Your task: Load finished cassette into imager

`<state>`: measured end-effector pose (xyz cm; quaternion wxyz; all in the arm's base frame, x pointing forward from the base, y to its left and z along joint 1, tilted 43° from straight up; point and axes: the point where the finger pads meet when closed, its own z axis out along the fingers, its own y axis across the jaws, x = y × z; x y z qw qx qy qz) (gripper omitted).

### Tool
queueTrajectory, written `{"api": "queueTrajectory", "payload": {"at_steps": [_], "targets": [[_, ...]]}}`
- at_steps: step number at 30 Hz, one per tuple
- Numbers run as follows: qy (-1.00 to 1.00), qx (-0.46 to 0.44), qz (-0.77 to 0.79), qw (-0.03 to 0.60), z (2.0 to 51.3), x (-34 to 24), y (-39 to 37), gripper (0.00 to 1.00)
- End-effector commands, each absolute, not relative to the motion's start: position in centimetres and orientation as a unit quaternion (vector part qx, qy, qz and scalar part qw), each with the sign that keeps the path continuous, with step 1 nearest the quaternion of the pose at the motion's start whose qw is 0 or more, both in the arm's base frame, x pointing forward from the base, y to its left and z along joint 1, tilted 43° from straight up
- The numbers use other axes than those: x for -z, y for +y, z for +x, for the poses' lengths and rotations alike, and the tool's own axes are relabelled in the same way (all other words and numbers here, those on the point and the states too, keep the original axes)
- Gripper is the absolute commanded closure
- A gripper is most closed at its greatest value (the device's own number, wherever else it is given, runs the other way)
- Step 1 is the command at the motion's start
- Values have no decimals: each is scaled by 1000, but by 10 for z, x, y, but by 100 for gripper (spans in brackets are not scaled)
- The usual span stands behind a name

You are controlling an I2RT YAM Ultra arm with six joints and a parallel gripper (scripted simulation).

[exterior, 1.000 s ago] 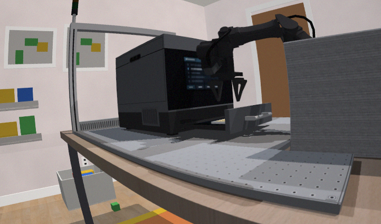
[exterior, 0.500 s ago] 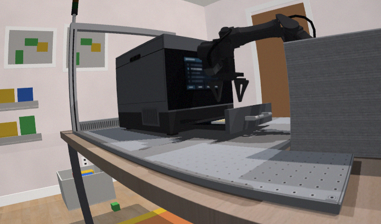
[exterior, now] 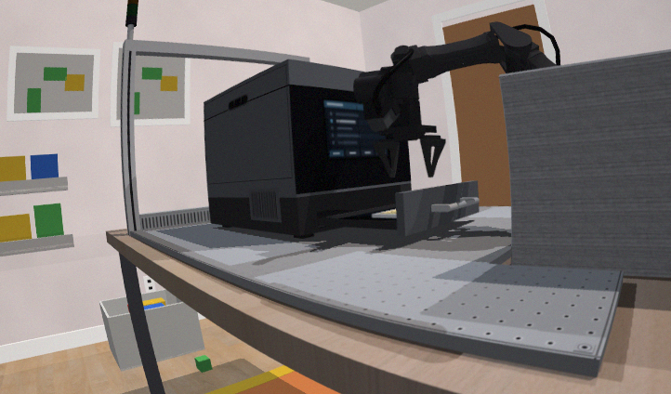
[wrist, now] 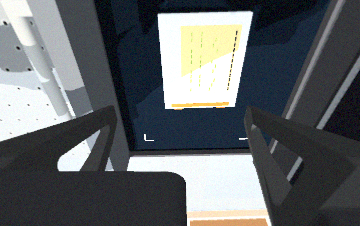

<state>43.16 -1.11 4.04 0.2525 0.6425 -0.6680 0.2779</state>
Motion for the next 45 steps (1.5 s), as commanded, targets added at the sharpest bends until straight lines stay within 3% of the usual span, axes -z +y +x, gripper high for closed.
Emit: {"api": "queueTrajectory", "payload": {"at_steps": [1,45], "targets": [[-665,-283,650,235,426,-52,9,0],[-664,-281,650,239,379,-70,27,0]]}}
